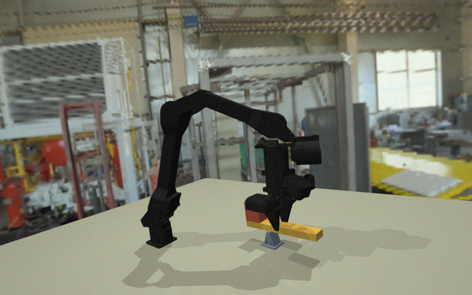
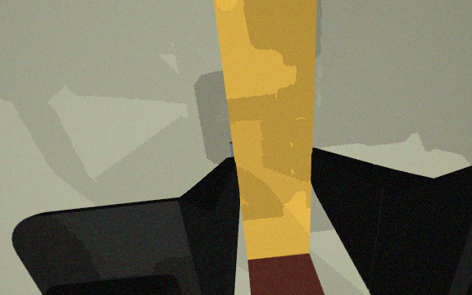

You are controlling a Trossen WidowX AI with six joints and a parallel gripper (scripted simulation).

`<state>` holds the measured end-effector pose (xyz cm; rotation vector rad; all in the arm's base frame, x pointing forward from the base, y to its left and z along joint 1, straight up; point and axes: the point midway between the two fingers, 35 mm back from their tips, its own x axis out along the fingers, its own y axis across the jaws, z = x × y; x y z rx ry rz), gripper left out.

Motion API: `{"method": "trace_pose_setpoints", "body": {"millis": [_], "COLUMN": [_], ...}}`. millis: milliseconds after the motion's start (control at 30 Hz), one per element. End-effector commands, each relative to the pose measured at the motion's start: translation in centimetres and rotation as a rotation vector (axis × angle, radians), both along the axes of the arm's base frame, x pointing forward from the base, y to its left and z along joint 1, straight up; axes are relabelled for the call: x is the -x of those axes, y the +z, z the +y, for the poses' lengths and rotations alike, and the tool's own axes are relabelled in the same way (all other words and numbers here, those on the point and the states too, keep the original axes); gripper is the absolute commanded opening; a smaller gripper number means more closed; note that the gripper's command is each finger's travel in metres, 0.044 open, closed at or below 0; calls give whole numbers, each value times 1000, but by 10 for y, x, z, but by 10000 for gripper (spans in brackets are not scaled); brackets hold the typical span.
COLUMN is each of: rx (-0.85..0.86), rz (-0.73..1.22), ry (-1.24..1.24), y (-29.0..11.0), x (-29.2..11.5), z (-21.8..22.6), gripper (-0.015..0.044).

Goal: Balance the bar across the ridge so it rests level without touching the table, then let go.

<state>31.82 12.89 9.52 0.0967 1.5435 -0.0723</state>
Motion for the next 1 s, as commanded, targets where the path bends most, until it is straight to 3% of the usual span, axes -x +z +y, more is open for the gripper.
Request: {"method": "trace_pose_setpoints", "body": {"millis": [0, 967], "rx": [3, 3], "rz": [-2, -2], "ry": [0, 0], "y": [-1, -3], "x": [0, 0], "z": [0, 0], "gripper": [0, 0]}}
